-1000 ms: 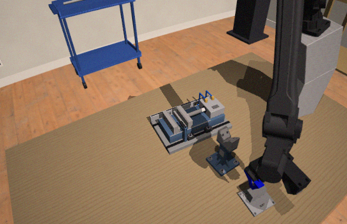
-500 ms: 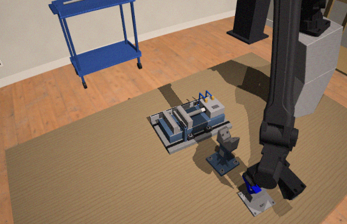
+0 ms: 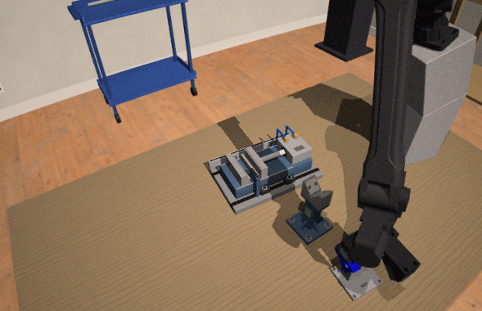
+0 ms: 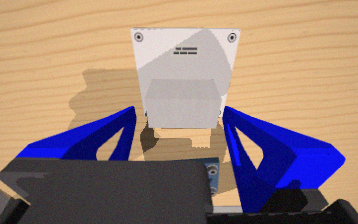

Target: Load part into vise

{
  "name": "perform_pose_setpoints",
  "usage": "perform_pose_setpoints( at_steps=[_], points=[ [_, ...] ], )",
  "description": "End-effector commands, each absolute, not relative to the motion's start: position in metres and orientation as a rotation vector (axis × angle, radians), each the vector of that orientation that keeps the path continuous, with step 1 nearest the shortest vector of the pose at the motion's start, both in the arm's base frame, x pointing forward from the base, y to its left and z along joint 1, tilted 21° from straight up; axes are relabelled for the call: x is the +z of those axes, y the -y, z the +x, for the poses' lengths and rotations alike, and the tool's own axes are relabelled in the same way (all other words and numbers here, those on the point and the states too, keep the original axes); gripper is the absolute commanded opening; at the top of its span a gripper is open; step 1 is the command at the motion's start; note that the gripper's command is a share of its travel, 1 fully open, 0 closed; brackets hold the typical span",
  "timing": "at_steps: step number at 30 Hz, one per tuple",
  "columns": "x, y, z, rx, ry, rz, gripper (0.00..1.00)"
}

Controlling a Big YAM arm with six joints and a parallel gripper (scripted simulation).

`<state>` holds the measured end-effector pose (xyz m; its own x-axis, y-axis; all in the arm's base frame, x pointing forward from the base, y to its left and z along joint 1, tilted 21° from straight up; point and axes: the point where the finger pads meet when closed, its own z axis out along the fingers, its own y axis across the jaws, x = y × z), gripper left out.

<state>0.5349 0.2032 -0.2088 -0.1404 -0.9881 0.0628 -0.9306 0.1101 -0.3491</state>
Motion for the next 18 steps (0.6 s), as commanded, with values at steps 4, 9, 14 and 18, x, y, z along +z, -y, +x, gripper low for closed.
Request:
perform_pose_setpoints(
  at_steps=[4, 9, 14, 18],
  points=[
    [-0.217, -0.200, 0.551, -0.464, -2.180, -1.905, 0.81],
    [-0.211, -0.204, 0.558, -0.468, -2.167, -1.892, 0.81],
    [-0.224, -0.199, 0.554, -0.463, -2.182, -1.902, 0.81],
    [-0.221, -0.200, 0.557, -0.466, -2.175, -1.896, 0.81]
  ],
)
